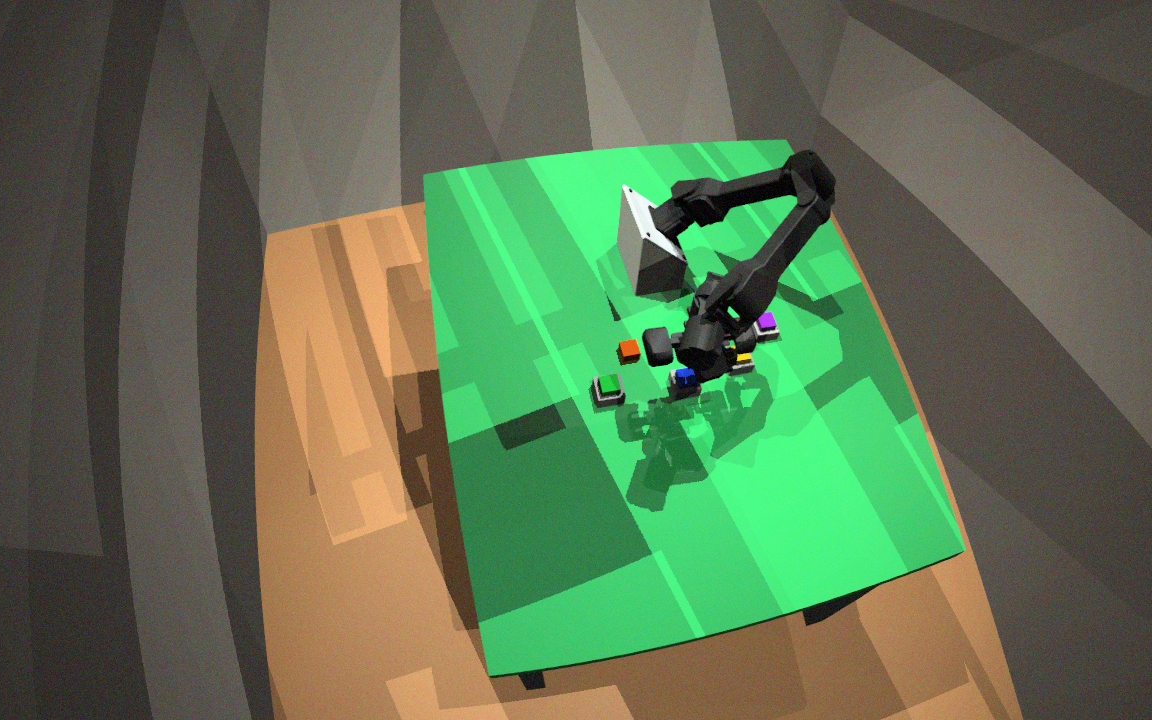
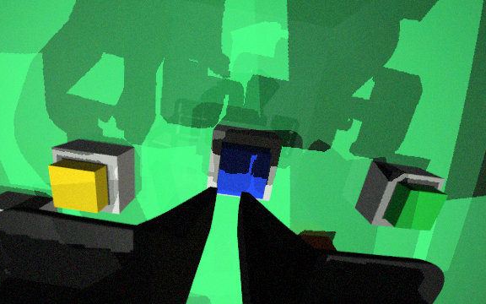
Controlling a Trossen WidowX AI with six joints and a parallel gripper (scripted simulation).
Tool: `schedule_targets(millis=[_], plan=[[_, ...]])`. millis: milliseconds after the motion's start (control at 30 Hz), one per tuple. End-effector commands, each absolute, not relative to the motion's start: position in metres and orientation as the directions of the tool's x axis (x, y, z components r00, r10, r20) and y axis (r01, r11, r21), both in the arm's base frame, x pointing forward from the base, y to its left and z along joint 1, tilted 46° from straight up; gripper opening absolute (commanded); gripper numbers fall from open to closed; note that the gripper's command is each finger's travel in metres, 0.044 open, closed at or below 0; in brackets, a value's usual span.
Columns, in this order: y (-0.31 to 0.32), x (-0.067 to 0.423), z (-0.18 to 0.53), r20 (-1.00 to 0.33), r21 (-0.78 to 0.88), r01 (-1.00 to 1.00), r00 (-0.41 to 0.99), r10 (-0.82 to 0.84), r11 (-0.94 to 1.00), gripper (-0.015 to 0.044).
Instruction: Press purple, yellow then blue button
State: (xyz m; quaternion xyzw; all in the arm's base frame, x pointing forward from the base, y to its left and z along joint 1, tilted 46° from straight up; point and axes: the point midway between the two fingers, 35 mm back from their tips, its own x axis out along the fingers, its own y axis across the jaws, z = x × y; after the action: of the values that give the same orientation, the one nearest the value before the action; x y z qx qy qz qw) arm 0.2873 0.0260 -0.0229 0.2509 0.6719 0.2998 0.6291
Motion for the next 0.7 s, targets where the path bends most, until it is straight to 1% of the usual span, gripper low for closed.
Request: schedule_targets(millis=[0,133,300,333,433,667], plan=[[0.047,0.295,0.024,-0.706,0.708,-0.059,-0.070,0.704,0.704,0.0151],[0.077,0.286,0.080,-0.708,0.706,-0.059,-0.069,0.703,0.705,0.0256],[0.111,0.257,0.144,-0.701,0.713,-0.059,-0.070,0.710,0.699,0.0387],[0.117,0.249,0.155,-0.699,0.715,-0.059,-0.071,0.712,0.696,0.0400],[0.127,0.234,0.175,-0.694,0.720,-0.058,-0.074,0.716,0.692,0.0400],[0.127,0.234,0.175,-0.694,0.720,-0.058,-0.074,0.716,0.692,0.0400]])
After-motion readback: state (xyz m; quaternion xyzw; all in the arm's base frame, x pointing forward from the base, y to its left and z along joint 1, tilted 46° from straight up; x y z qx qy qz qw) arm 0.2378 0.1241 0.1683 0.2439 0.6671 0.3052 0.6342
